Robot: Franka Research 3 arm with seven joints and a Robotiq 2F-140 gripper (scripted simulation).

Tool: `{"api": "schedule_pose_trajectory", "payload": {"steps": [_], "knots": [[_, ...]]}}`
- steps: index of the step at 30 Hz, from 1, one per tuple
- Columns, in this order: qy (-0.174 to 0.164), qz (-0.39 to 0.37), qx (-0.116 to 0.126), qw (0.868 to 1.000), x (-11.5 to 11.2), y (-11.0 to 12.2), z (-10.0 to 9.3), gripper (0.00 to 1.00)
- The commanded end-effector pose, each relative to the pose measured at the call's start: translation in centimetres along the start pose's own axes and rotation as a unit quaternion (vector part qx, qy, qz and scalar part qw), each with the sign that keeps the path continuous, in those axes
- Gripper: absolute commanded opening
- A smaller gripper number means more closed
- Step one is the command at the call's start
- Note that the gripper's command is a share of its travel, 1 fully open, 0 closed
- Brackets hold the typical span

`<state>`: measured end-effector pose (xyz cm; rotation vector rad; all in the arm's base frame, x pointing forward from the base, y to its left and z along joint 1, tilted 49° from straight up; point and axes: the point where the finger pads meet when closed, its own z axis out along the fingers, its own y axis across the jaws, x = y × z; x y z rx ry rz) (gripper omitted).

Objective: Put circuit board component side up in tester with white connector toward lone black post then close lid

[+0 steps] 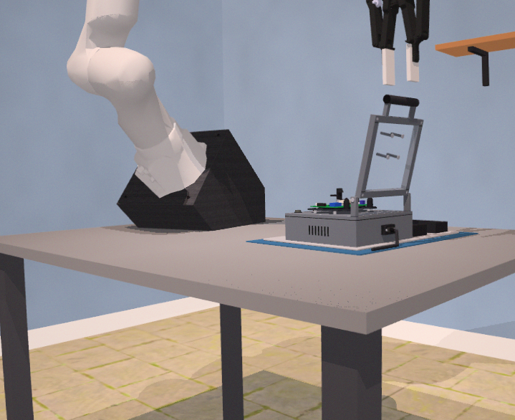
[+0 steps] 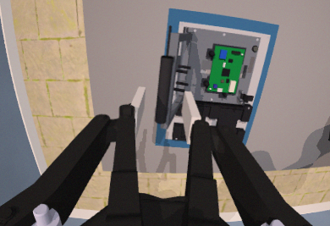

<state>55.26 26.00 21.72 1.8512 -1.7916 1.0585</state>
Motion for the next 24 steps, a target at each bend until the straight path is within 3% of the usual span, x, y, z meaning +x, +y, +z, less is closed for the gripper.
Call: {"api": "schedule_pose_trajectory", "payload": {"steps": [1,24], "knots": [[0.001,-0.002,0.001,1.000,0.00,-0.08,0.12,0.30],[0.001,-0.002,0.001,1.000,0.01,-0.10,1.09,0.30]]}}
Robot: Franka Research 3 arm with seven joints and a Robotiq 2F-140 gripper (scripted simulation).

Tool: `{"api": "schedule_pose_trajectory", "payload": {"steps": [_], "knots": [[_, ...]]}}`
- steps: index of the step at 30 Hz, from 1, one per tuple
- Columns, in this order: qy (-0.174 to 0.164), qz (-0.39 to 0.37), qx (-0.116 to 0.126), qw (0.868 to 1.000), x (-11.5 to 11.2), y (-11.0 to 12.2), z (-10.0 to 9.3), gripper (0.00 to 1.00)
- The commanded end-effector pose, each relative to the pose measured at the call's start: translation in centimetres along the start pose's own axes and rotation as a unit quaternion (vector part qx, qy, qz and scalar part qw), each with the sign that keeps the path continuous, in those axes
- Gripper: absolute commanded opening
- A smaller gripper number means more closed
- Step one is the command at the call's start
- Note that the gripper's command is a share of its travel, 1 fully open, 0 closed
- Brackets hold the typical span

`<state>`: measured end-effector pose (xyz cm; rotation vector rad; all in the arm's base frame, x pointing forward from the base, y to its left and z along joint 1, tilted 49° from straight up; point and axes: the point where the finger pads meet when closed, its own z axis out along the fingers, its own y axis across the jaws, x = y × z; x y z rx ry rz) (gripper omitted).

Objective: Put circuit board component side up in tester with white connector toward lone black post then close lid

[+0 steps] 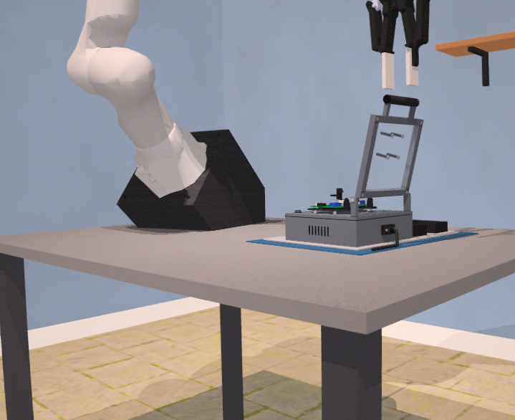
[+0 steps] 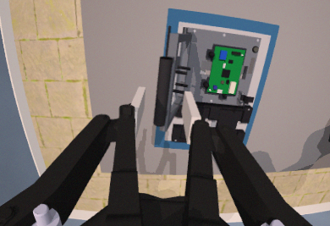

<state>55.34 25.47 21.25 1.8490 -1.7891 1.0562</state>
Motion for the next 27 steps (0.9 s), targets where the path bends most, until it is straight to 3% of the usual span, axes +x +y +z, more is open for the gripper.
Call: {"api": "schedule_pose_trajectory", "payload": {"steps": [1,27], "knots": [[0.000,-0.001,0.003,1.000,0.0,-0.2,0.5,0.30],[0.000,-0.001,0.003,1.000,0.0,-0.3,3.6,0.30]]}}
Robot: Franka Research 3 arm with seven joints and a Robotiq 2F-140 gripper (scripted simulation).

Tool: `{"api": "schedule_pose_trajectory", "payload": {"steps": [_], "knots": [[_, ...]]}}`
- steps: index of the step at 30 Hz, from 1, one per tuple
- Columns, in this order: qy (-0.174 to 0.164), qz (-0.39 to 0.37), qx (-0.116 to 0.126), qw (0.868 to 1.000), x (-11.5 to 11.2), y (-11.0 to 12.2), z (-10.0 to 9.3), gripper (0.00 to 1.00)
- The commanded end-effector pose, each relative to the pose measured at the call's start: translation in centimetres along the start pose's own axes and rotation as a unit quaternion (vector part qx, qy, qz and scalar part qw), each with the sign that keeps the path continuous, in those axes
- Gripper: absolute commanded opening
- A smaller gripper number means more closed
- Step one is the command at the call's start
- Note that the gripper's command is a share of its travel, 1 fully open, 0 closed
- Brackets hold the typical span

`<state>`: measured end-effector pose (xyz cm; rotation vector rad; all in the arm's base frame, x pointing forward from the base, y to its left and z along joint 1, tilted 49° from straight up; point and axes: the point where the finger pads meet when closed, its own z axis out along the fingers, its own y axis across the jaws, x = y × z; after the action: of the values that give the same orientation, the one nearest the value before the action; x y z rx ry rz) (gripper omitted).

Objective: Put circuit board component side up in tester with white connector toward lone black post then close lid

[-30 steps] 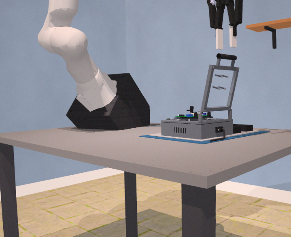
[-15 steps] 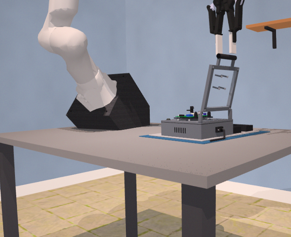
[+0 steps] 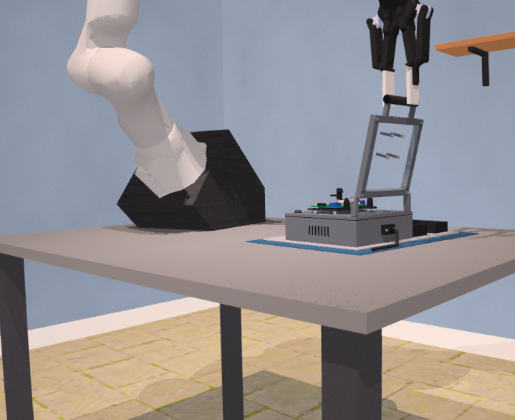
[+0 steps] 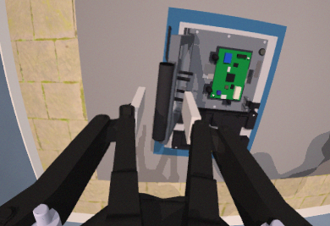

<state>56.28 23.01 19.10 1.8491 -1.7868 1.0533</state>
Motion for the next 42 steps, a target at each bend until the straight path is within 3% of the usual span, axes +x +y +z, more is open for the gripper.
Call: {"api": "schedule_pose_trajectory", "payload": {"steps": [1,40,41,42], "knots": [[0.000,0.000,0.004,1.000,-0.11,-0.23,0.28,0.30],[0.000,0.000,0.004,1.000,-0.11,-0.23,0.34,0.30],[0.000,0.000,0.004,1.000,-0.11,-0.23,0.34,0.00],[0.000,0.000,0.004,1.000,-0.11,-0.23,0.34,0.00]]}}
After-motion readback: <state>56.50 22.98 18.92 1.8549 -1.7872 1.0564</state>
